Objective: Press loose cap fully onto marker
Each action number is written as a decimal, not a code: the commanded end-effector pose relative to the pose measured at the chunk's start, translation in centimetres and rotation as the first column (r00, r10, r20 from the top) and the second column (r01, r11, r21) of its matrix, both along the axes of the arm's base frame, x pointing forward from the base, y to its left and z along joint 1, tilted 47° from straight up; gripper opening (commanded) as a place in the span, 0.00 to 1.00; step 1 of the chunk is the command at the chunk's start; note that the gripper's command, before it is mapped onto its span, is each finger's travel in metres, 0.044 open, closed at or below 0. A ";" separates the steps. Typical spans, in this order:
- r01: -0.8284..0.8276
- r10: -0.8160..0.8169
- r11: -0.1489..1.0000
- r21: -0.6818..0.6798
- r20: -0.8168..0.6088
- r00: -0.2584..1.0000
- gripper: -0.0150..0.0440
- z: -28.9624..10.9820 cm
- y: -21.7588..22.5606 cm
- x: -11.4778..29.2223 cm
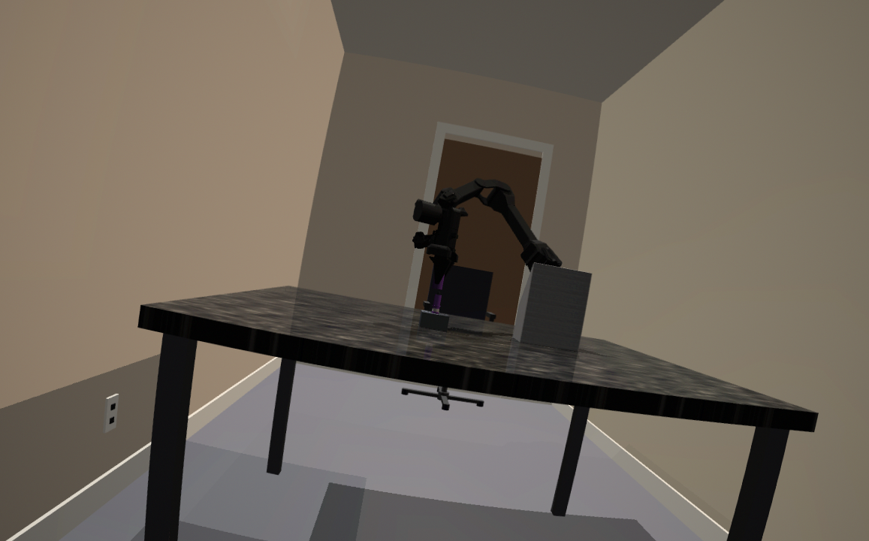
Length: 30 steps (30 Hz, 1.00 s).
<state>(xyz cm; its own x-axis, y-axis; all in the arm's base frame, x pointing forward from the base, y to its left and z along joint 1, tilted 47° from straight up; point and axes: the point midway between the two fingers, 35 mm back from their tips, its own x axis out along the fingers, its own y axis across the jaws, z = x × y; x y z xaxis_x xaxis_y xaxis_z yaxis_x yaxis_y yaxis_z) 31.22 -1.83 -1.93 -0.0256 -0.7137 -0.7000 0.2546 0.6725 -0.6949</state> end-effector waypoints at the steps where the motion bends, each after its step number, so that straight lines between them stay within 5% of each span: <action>1: 0.006 -0.006 1.000 -0.004 -0.004 1.000 0.25 -0.8 1.3 0.0; 10: 0.016 -0.016 1.000 -0.022 0.000 1.000 0.25 -2.0 3.7 -0.2; 30: 0.016 -0.016 1.000 -0.021 0.000 1.000 0.25 -3.7 1.9 -0.2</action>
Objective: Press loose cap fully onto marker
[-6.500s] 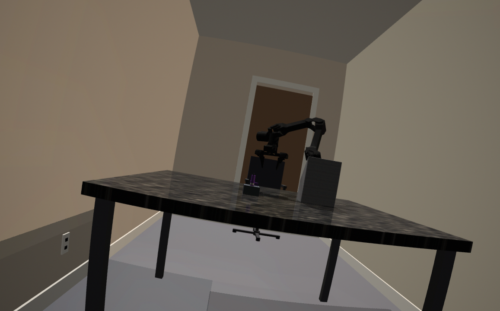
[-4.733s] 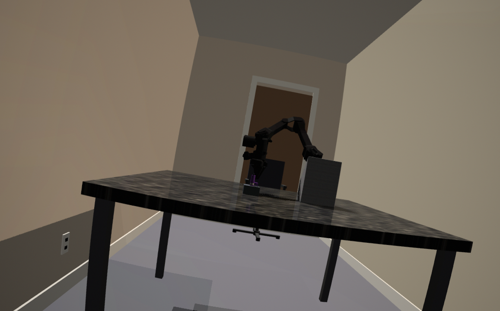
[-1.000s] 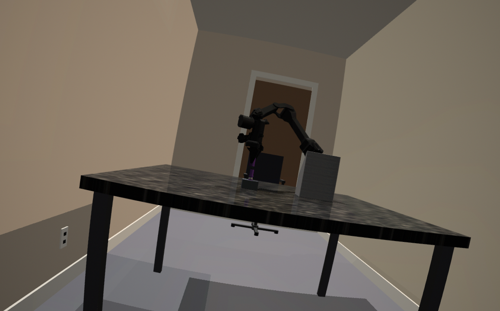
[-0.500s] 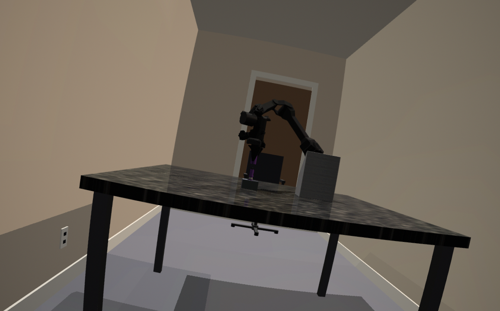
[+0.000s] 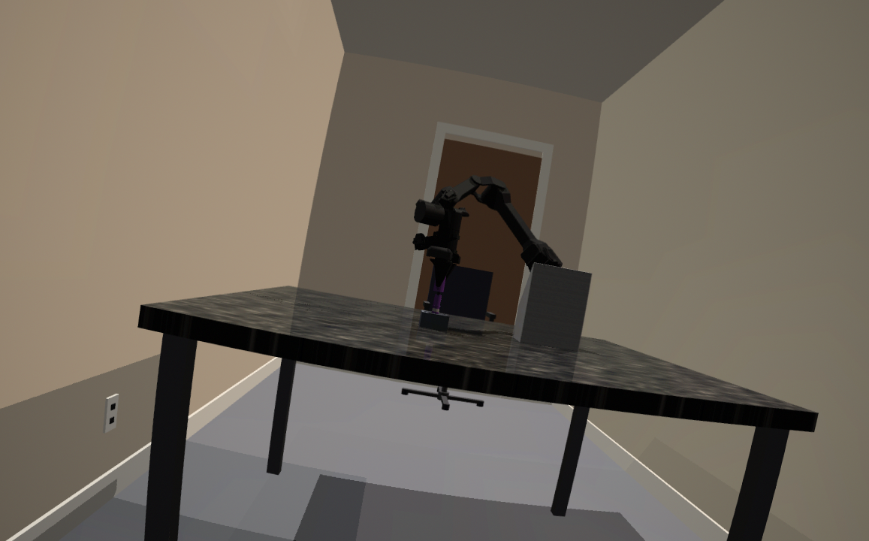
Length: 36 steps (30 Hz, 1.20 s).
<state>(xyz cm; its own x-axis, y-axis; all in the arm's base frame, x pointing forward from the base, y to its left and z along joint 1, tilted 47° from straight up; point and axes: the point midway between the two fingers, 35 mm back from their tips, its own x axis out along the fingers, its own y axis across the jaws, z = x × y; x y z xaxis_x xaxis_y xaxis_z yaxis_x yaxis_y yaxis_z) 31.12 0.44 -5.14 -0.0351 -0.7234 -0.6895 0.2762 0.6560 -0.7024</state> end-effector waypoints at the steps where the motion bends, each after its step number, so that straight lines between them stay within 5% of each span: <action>1: -0.007 0.007 1.000 -0.006 -0.010 1.000 0.25 -0.6 -0.5 -0.1; 36: -0.006 0.006 1.000 -0.009 -0.010 1.000 0.25 -2.7 -2.8 -0.3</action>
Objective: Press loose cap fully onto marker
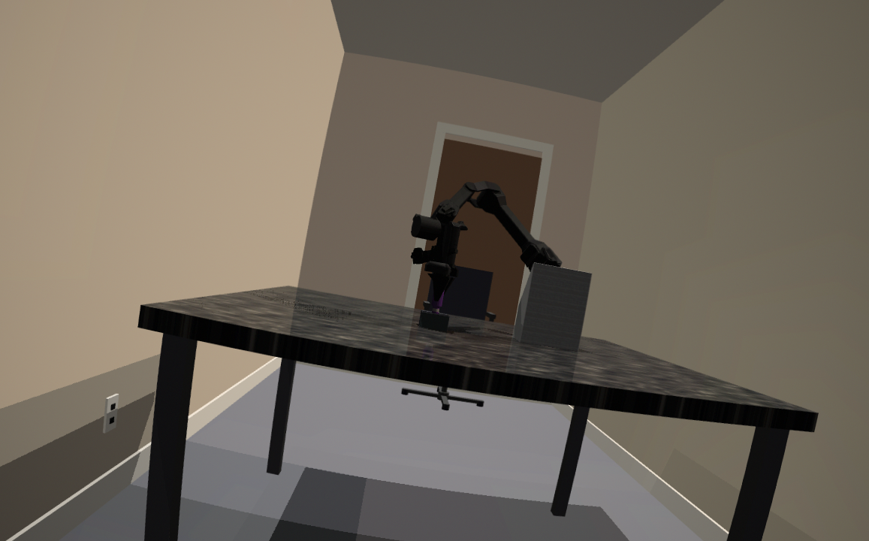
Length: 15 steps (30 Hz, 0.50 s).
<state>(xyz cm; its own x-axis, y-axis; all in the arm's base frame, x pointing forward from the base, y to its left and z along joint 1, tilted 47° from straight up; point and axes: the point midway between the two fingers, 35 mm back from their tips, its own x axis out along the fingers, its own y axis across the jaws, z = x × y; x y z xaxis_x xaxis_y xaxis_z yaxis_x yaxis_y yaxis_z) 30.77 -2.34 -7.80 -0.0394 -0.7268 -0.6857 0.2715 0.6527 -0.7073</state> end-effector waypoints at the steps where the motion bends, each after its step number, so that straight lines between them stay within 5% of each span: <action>1: 0.000 0.000 1.000 0.000 0.000 1.000 0.30 0.0 0.0 0.0; 15: 0.000 0.000 1.000 0.000 0.000 1.000 0.92 0.0 0.0 0.0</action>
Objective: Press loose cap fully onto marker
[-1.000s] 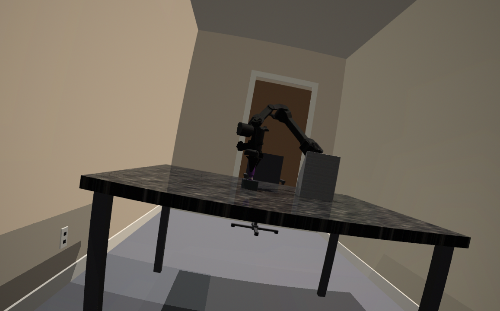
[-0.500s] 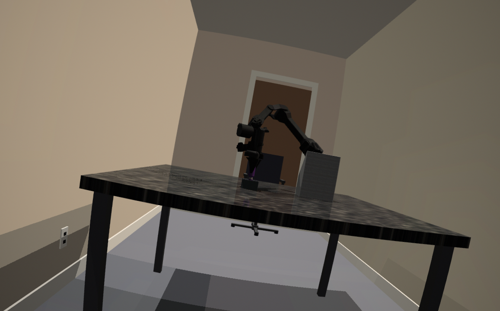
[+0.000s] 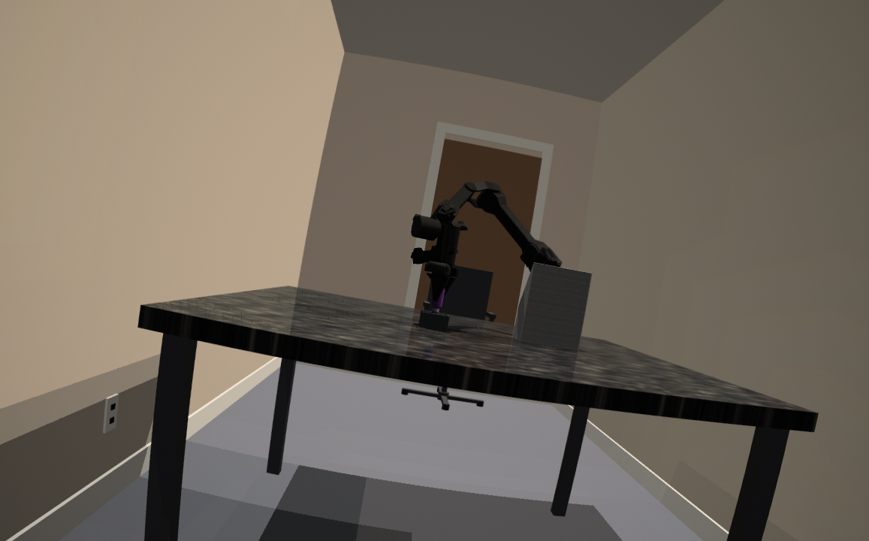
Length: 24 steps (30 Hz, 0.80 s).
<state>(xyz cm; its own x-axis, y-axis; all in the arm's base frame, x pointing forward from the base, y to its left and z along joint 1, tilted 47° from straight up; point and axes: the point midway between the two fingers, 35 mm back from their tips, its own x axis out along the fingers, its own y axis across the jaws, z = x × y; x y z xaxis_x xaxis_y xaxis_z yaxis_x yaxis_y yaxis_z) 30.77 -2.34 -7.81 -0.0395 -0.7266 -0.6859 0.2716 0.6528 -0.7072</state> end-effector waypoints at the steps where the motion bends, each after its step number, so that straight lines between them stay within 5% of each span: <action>1: 0.000 0.000 1.000 0.000 0.000 1.000 0.97 0.0 0.0 0.0; 12: 0.000 0.000 1.000 0.003 0.000 1.000 1.00 5.1 5.5 0.3; 17: -0.159 0.160 0.987 0.020 -0.165 0.973 0.78 4.5 4.9 0.1; 24: -0.168 0.169 0.986 0.022 -0.175 0.970 0.47 4.5 4.8 0.1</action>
